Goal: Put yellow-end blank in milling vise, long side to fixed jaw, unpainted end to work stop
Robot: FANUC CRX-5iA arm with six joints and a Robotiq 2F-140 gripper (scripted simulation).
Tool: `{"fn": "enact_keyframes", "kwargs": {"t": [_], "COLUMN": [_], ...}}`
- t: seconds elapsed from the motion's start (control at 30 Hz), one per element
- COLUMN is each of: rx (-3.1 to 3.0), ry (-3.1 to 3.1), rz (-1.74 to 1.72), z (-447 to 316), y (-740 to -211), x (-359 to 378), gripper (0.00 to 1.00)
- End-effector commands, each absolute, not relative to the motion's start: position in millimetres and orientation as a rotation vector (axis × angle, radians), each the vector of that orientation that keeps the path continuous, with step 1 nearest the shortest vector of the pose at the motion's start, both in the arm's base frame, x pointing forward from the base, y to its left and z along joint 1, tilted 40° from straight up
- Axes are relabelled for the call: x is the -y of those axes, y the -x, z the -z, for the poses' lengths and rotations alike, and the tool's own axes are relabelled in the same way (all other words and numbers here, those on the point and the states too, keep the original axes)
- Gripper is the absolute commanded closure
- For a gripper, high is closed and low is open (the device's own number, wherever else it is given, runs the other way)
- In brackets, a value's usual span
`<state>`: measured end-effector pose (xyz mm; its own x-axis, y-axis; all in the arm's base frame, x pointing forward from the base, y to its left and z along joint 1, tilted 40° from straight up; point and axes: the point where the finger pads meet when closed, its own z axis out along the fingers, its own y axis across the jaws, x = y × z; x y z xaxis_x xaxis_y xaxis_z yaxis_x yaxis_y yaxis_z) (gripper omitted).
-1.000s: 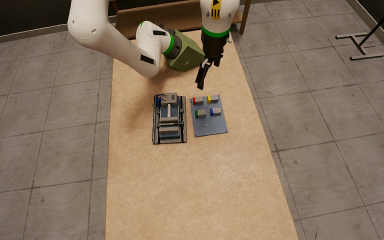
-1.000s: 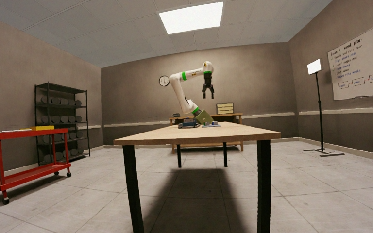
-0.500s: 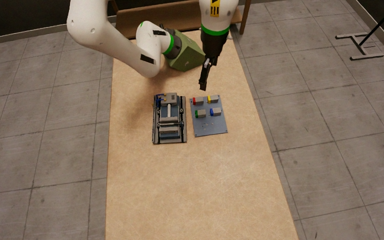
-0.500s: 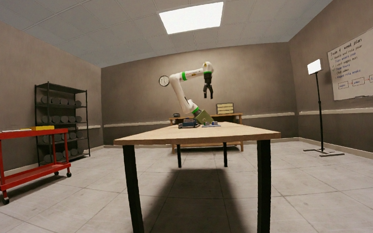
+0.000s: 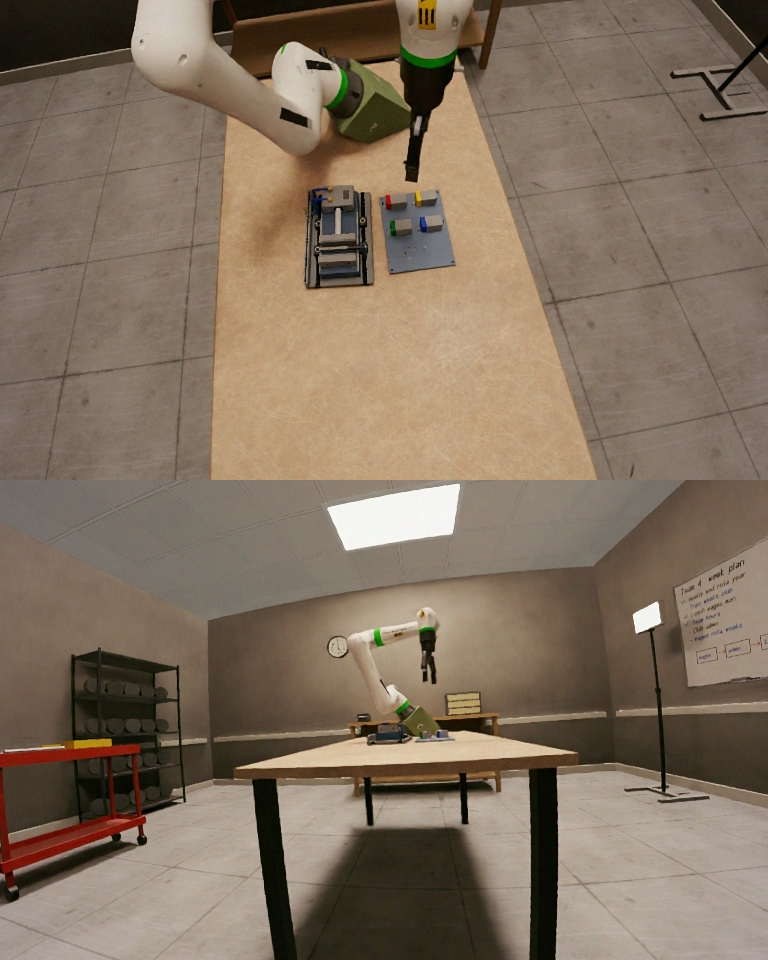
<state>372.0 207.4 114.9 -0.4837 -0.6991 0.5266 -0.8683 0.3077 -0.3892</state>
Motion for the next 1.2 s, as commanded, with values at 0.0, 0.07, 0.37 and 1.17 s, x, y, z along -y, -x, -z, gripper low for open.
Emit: {"fn": "enact_keyframes", "kwargs": {"t": [0.0,0.07,0.37,1.17], "rx": [2.283,2.256,2.128,2.021], "ry": [-1.474,-1.508,-1.655,-1.765], "rz": [-0.933,-0.926,-0.894,-0.867], "z": [-115.4,-115.4,-115.4,-115.4], "y": [-372.2,-372.2,-372.2,-372.2], "x": [-208.0,-208.0,-208.0,-208.0], "gripper": [0.0,0.0,0.0,0.0]}}
